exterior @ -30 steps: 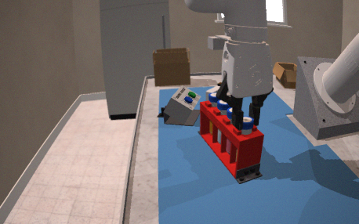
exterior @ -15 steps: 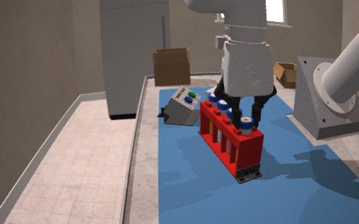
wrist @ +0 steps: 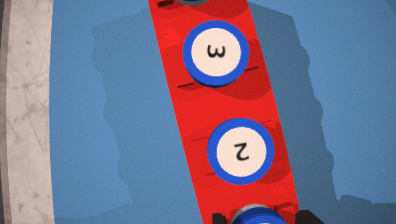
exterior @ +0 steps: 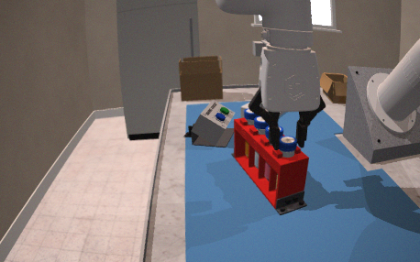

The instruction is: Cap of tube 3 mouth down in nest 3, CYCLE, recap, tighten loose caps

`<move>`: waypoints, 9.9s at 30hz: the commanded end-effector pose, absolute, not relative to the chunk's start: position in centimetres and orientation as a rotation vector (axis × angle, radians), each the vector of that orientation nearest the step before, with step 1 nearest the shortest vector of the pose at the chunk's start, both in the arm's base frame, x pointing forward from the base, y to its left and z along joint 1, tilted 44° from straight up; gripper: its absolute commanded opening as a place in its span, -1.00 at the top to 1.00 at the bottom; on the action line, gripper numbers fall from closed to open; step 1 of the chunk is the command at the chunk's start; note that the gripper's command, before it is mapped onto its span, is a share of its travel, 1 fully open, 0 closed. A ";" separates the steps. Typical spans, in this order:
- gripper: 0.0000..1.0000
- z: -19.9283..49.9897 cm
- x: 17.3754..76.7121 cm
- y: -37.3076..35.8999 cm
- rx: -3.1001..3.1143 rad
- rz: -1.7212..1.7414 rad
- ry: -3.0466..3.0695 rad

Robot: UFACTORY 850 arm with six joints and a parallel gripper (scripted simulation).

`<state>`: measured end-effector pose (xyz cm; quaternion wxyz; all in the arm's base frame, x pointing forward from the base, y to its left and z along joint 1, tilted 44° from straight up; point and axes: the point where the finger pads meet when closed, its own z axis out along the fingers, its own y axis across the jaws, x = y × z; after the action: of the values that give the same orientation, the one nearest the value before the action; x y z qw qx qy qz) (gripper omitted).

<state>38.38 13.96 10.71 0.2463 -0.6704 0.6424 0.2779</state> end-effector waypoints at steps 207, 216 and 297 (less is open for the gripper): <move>0.08 0.8 42.6 2.6 -2.133 0.553 1.220; 0.08 0.4 42.6 2.9 -2.133 0.553 1.220; 0.08 1.6 42.7 1.8 -1.829 0.755 1.752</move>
<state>42.53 2.55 0.85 0.2464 -0.6705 0.6424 0.2775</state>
